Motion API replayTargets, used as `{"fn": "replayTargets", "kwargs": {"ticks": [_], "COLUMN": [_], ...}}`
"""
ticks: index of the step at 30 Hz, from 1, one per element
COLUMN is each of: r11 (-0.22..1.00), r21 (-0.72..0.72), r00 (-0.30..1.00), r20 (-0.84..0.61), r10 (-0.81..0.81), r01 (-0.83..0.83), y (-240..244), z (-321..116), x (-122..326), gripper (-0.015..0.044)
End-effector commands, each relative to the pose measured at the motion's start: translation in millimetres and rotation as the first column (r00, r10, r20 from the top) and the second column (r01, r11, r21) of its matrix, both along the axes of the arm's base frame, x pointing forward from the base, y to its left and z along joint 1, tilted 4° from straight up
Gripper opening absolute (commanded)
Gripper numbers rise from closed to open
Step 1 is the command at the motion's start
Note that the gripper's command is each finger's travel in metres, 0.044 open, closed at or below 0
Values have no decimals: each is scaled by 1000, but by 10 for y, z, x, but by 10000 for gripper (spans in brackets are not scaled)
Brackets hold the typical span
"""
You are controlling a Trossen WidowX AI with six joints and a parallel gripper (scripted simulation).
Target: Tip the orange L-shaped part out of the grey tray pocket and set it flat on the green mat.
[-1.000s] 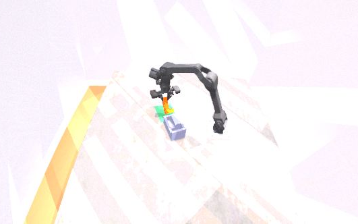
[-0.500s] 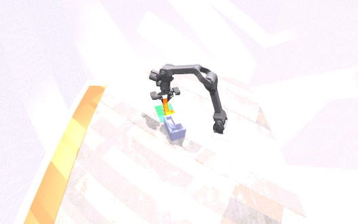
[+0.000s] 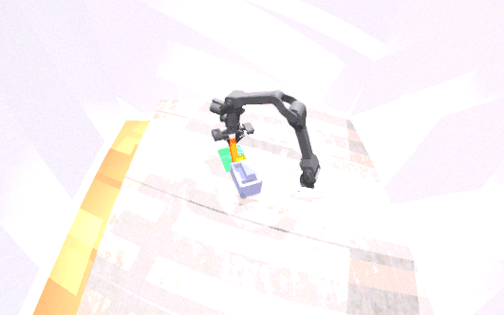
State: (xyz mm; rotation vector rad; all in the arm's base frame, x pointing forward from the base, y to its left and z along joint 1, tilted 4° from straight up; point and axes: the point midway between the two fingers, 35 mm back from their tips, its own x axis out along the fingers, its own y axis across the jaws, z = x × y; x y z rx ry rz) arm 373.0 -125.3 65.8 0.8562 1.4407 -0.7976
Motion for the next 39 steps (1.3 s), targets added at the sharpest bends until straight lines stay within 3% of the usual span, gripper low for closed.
{"fn": "replayTargets", "kwargs": {"ticks": [1,11,16,21,39], "r11": [1000,1000,1000,1000,1000], "r21": [0,0,-2,-4,-4], "r00": [1000,1000,1000,1000,1000], "r20": [0,0,0,0,11], "r10": [0,0,0,-1,-6], "r01": [0,0,0,1,6], "y": [0,-2,-30,-41,-36], "z": [0,20,368,848,837], "x": [0,4,38,11,23], "gripper": [0,263,394,400,400]}}
